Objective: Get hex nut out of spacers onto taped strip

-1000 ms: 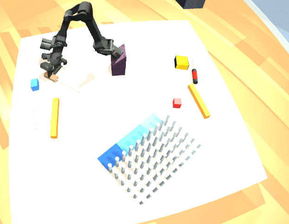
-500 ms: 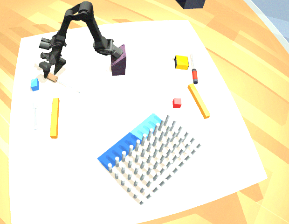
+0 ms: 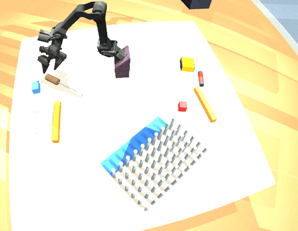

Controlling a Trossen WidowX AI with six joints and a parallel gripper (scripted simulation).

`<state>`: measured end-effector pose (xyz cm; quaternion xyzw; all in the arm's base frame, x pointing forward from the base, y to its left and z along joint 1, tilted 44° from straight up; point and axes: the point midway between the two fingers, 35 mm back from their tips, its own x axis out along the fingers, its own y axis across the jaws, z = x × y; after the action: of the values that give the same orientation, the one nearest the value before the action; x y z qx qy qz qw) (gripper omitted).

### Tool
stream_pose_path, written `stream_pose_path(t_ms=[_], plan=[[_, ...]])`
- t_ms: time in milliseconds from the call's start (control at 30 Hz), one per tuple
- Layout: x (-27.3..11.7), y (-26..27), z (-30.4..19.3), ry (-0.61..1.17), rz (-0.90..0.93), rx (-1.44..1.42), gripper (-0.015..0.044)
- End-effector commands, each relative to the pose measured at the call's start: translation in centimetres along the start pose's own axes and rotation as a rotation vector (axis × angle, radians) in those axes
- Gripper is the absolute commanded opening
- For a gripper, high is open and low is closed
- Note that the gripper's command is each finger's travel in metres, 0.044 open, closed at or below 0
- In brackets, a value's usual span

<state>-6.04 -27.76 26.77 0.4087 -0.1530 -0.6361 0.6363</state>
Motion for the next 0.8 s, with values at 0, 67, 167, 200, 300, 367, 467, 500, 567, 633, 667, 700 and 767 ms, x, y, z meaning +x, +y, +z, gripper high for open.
stream_pose_path(t_ms=[0,67,167,200,300,367,467,500,567,633,667,700,767], plan=[[-0.39,0.24,-0.17,0.006,0.002,-0.002,0.0440],[-0.39,0.24,-0.17,0.006,0.002,-0.002,0.0440],[-0.39,0.24,-0.17,0.006,0.002,-0.002,0.0440],[-0.39,0.24,-0.17,0.006,0.002,-0.002,0.0440],[-0.39,0.24,-0.17,0.006,0.002,-0.002,0.0440],[-0.39,0.24,-0.17,0.006,0.002,-0.002,0.0440],[-0.39,0.24,-0.17,0.006,0.002,-0.002,0.0440],[-0.39,0.24,-0.17,0.006,0.002,-0.002,0.0440],[-0.39,0.24,-0.17,0.006,0.002,-0.002,0.0440],[-0.26,0.30,0.00,0.021,-0.018,0.006,0.0440],[-0.10,0.37,0.19,0.039,-0.043,0.015,0.0440],[0.09,0.46,0.40,0.062,-0.075,0.026,0.0440],[0.41,0.61,0.72,0.112,-0.141,0.044,0.0440]])
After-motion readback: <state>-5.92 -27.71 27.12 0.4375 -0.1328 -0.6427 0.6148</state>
